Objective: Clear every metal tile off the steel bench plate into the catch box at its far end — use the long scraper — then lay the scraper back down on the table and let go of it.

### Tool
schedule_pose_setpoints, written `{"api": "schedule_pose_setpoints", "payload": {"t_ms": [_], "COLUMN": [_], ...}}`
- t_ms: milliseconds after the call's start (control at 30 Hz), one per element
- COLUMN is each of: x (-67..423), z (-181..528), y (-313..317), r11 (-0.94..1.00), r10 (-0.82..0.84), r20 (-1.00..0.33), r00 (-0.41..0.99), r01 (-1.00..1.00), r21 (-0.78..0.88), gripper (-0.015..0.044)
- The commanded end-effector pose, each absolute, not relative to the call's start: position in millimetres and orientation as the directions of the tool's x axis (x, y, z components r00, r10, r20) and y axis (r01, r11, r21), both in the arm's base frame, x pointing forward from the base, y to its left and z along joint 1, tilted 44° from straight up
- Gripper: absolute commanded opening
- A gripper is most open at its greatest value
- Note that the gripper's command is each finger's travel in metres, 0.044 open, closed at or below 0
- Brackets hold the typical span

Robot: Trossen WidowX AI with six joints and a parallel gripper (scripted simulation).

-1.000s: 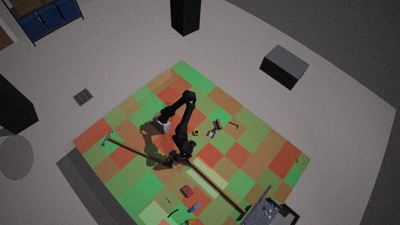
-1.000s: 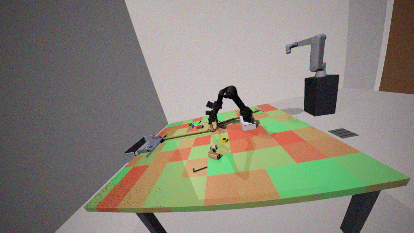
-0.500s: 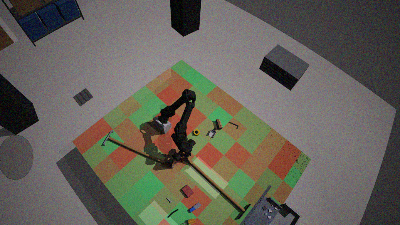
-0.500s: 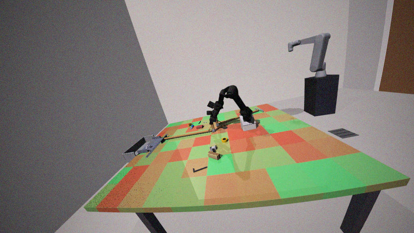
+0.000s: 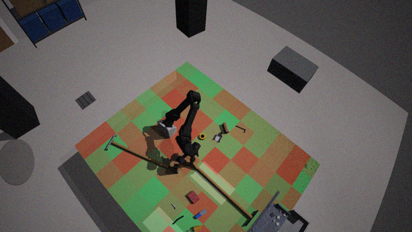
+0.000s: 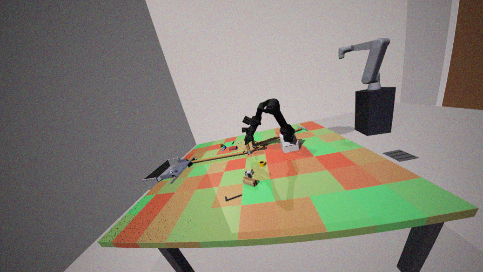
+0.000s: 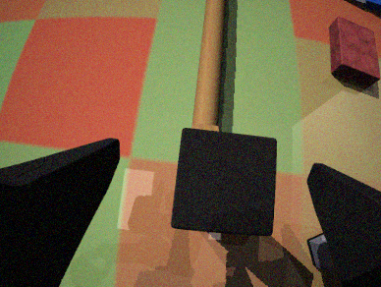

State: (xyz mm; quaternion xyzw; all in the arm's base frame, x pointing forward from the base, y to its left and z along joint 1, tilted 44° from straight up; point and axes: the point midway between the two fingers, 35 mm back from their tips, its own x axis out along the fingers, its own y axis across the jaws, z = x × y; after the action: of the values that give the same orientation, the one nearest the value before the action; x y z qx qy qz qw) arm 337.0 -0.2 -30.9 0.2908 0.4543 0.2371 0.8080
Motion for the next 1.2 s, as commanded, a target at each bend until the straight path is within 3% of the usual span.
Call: {"api": "schedule_pose_setpoints", "payload": {"t_ms": [0, 533, 1167], "x": [332.7, 315.1, 338.6], "z": [-24.0, -2.1, 76.1], "y": [-6.9, -27.8, -111.8], "r11": [0.718, 0.715, 0.688], "r10": [0.649, 0.65, 0.523], "r20": [-0.594, -0.588, -0.384], "r00": [0.475, 0.481, 0.761], "r01": [-0.125, -0.126, -0.112], "r21": [0.684, 0.688, 0.717], "gripper": [0.044, 0.044, 0.044]}}
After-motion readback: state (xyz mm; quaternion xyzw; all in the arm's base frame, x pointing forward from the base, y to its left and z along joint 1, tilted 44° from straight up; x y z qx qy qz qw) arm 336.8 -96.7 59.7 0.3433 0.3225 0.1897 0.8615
